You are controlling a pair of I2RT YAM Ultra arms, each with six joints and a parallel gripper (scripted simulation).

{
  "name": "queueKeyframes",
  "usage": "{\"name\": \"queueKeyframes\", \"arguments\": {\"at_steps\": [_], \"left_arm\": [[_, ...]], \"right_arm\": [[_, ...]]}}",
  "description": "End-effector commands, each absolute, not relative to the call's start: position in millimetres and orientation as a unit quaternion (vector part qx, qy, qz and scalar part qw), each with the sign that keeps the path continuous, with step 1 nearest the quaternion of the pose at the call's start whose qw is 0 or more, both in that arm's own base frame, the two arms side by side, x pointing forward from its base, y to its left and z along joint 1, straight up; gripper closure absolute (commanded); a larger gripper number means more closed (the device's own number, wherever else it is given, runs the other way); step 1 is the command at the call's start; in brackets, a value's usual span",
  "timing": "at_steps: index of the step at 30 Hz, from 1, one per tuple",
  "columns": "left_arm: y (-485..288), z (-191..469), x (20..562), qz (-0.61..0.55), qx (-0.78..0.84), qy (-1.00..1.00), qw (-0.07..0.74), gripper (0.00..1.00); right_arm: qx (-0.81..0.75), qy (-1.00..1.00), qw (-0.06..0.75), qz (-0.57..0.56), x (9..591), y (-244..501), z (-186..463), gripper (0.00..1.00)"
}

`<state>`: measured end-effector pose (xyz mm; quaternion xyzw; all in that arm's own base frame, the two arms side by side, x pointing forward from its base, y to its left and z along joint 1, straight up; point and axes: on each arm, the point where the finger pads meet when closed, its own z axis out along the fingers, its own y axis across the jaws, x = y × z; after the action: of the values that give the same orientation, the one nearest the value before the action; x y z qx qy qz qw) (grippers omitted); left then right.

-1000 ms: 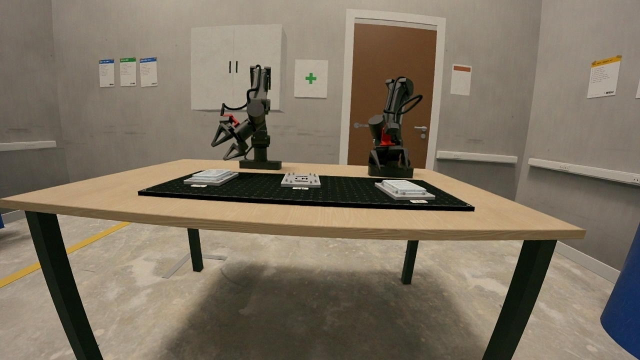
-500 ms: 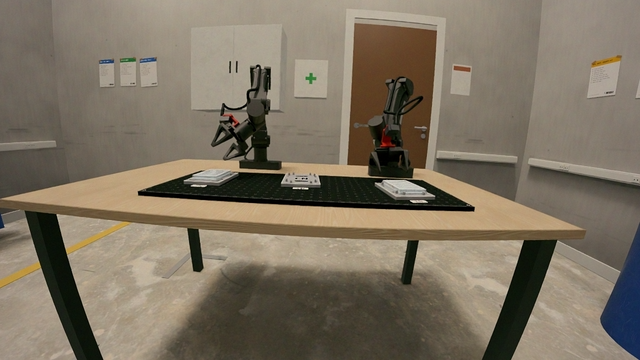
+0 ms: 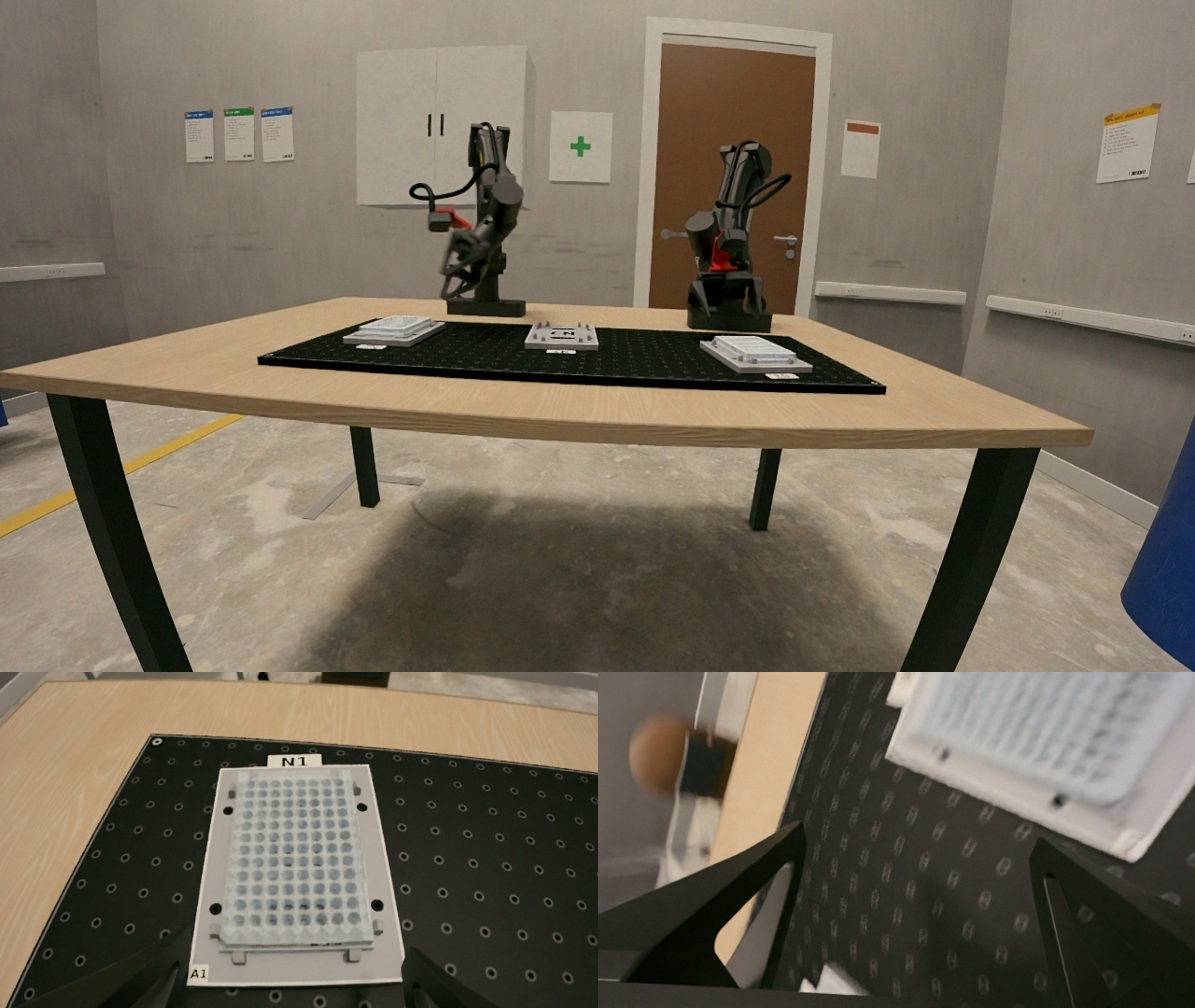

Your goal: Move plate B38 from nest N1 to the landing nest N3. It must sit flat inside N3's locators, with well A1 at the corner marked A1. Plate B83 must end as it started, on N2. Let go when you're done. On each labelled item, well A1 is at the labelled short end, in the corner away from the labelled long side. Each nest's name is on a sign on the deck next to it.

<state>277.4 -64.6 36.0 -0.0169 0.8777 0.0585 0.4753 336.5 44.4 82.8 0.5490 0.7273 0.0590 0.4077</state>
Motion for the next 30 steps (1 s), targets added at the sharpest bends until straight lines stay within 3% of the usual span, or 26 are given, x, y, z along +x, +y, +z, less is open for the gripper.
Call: {"name": "queueKeyframes", "arguments": {"at_steps": [1, 12, 30], "left_arm": [[-68.1, 34.4, 284.3, 0.058, -0.018, 0.889, 0.454, 0.0], [-74.4, 27.6, 299.5, 0.06, -0.005, 0.92, 0.386, 0.0], [-79.7, 29.8, 339.2, 0.037, -0.015, 0.971, 0.235, 0.0]], "right_arm": [[0.454, 0.784, 0.412, 0.102, 342.1, 77.9, 90.0, 0.0], [0.266, 0.848, 0.426, 0.17, 339.2, 151.2, 109.4, 0.0], [-0.1, 0.822, 0.489, 0.273, 286.9, 274.2, 162.9, 0.0]]}}
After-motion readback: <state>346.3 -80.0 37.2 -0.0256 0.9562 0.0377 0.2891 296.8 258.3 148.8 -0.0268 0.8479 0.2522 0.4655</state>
